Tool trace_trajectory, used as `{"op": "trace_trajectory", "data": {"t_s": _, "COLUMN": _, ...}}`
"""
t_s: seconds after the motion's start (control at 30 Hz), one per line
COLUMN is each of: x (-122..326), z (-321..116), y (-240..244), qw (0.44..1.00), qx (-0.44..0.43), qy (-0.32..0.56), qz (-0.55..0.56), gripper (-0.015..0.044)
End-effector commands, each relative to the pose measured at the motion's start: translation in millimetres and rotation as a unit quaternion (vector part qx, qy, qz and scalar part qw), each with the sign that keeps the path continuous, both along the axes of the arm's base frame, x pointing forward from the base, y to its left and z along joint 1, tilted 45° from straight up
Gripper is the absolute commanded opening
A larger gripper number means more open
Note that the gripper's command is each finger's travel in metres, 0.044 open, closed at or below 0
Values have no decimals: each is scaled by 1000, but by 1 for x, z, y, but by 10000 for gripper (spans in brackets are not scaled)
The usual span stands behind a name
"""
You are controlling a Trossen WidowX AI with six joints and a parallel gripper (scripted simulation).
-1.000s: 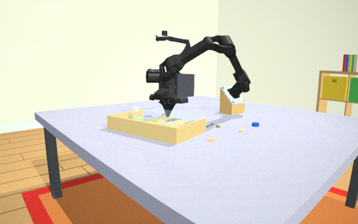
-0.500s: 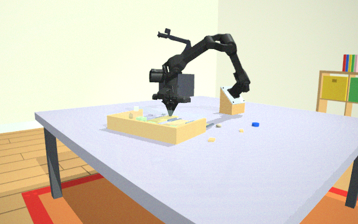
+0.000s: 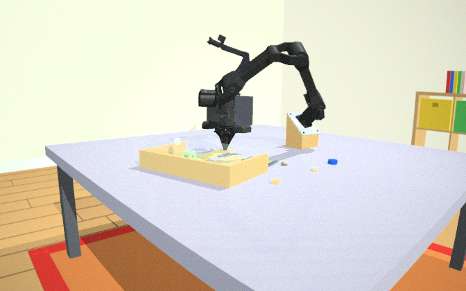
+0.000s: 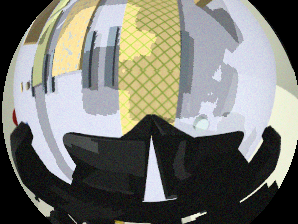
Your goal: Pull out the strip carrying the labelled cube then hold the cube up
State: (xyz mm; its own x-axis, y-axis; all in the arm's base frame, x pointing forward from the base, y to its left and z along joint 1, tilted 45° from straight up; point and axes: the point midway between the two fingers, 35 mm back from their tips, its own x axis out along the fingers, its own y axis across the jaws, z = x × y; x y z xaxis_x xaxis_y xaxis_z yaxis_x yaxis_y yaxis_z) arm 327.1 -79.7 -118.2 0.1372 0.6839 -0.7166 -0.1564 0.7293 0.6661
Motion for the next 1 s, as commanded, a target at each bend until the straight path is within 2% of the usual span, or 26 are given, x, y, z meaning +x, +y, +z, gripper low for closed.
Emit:
{"op": "trace_trajectory", "data": {"t_s": 0.0, "x": -13, "z": -7, "y": 5, "qw": 1000, "qx": 1, "qy": 14, "qz": 7, "gripper": 0}}
{"op": "trace_trajectory", "data": {"t_s": 0.97, "x": -57, "z": -15, "y": 3, "qw": 1000, "qx": 0, "qy": 15, "qz": 7, "gripper": 0}}
